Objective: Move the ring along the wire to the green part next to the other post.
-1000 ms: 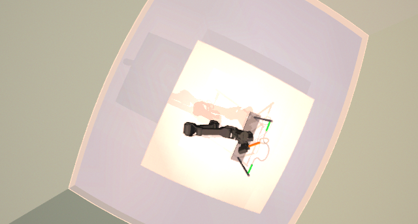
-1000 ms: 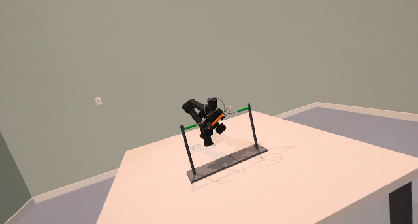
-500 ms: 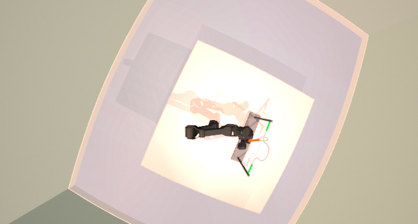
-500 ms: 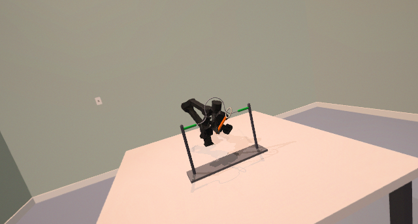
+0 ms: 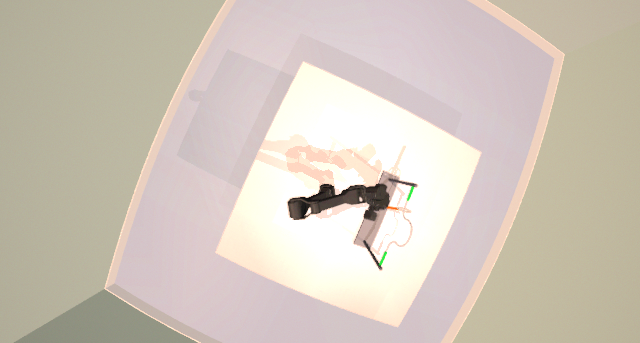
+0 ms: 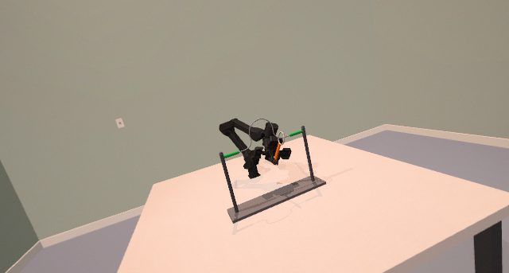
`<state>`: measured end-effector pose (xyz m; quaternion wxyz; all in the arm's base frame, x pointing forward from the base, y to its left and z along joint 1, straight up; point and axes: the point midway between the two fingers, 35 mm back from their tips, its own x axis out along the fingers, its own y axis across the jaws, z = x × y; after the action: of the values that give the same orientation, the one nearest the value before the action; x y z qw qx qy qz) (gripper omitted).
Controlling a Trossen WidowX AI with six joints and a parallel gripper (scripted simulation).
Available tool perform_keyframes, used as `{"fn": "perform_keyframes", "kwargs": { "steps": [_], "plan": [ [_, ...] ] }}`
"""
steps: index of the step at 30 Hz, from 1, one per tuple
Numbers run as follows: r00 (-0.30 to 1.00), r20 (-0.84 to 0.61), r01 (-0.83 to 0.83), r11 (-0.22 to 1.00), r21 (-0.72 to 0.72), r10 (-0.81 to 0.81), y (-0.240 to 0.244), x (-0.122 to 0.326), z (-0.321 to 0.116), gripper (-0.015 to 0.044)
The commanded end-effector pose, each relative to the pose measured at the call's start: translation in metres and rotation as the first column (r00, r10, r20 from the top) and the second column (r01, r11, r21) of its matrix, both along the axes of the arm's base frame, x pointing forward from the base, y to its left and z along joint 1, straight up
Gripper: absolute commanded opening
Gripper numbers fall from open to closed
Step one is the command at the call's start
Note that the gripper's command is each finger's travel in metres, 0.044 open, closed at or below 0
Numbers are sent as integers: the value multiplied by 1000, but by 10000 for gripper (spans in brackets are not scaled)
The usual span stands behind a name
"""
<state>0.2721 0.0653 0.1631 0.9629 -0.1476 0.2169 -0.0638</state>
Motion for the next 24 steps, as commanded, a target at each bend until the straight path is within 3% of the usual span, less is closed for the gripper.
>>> {"fn": "perform_keyframes", "kwargs": {
  "steps": [1, 13, 24],
  "plan": [
    [1000, -3, 3, 995, 95, -2, 15, 0, -2, -150],
    [1000, -9, 2, 973, 230, 0, 43, -2, -4, -150],
    [1000, -9, 2, 963, 268, 1, 59, -3, -4, -150]
  ]
}}
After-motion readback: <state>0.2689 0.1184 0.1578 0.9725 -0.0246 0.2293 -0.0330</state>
